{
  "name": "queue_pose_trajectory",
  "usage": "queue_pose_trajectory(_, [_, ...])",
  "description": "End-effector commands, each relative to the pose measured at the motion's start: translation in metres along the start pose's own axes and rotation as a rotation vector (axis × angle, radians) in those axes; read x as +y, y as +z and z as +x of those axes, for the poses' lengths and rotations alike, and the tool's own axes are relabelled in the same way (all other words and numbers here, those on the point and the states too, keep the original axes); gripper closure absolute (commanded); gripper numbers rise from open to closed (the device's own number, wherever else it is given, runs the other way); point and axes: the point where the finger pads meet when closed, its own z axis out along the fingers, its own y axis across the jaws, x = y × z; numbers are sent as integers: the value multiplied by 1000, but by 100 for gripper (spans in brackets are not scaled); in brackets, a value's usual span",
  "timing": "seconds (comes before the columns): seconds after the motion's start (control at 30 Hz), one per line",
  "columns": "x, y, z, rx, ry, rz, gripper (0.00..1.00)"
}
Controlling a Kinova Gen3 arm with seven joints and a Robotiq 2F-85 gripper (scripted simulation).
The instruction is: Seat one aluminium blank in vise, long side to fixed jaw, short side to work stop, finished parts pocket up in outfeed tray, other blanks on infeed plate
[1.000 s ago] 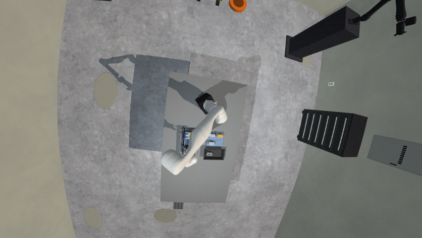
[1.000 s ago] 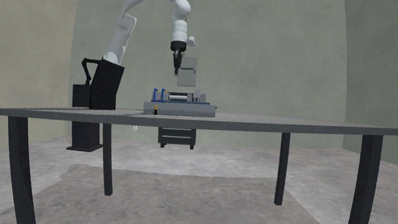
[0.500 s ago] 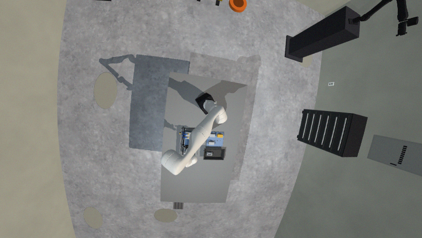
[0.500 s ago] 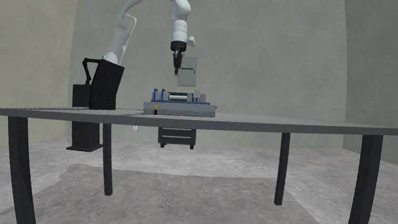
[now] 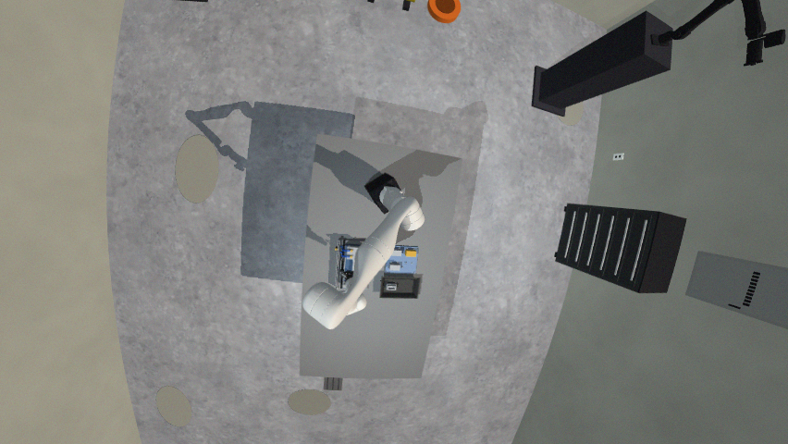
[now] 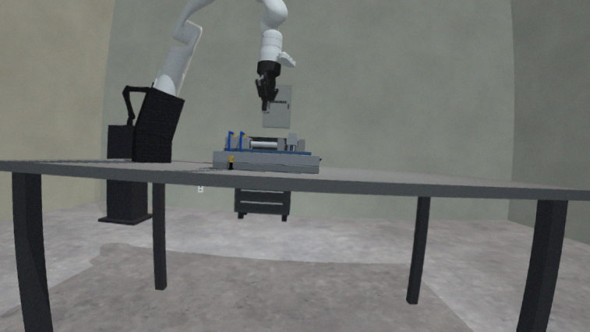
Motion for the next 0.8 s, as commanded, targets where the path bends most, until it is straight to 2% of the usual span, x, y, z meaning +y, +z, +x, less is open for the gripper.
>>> queue_pose_trajectory(0.0, [-3,0,9,5,76,-5,100])
queue_pose_trajectory(0.27, [-8,0,32,3,461,-8,100])
queue_pose_trajectory(0.33, [-8,0,32,3,461,-8,100])
queue_pose_trajectory(0.57, [-15,-2,54,7,794,-3,100])
queue_pose_trajectory(0.77, [-20,-4,70,11,1018,6,100])
